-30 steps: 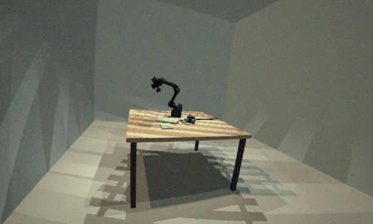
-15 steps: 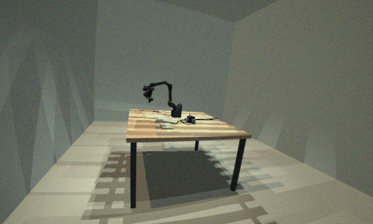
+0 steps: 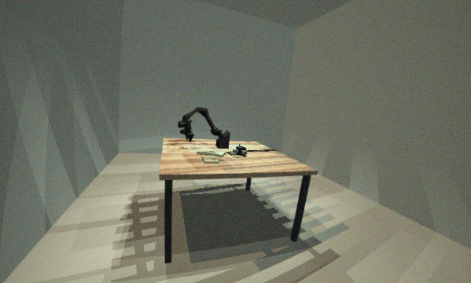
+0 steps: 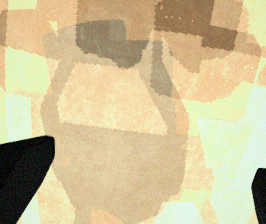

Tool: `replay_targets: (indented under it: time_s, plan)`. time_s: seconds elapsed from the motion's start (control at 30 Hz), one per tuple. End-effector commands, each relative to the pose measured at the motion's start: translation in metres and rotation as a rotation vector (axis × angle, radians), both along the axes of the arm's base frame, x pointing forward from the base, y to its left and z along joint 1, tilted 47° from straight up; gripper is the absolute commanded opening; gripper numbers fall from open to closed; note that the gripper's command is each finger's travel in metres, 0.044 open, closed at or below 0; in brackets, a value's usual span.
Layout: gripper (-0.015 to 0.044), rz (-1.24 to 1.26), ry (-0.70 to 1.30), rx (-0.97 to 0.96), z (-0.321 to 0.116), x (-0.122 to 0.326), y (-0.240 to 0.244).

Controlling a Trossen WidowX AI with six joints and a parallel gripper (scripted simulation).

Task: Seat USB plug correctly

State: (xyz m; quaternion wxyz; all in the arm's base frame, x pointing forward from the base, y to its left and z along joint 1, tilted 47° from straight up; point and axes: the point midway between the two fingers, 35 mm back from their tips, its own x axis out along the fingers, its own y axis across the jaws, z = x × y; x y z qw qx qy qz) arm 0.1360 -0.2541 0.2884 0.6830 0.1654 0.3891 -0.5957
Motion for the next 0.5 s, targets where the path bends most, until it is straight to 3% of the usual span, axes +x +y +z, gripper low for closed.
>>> replay_targets:
  time_s: [0.0, 0.17, 0.47]
  plan:
    - [0.044, 0.041, -0.018, 0.07, -0.029, 0.055, 0.016]
    - [0.044, 0.155, 0.017, 0.115, -0.072, 0.124, 0.052]
    - [0.044, 0.124, 0.048, 0.173, -0.156, 0.197, 0.157]
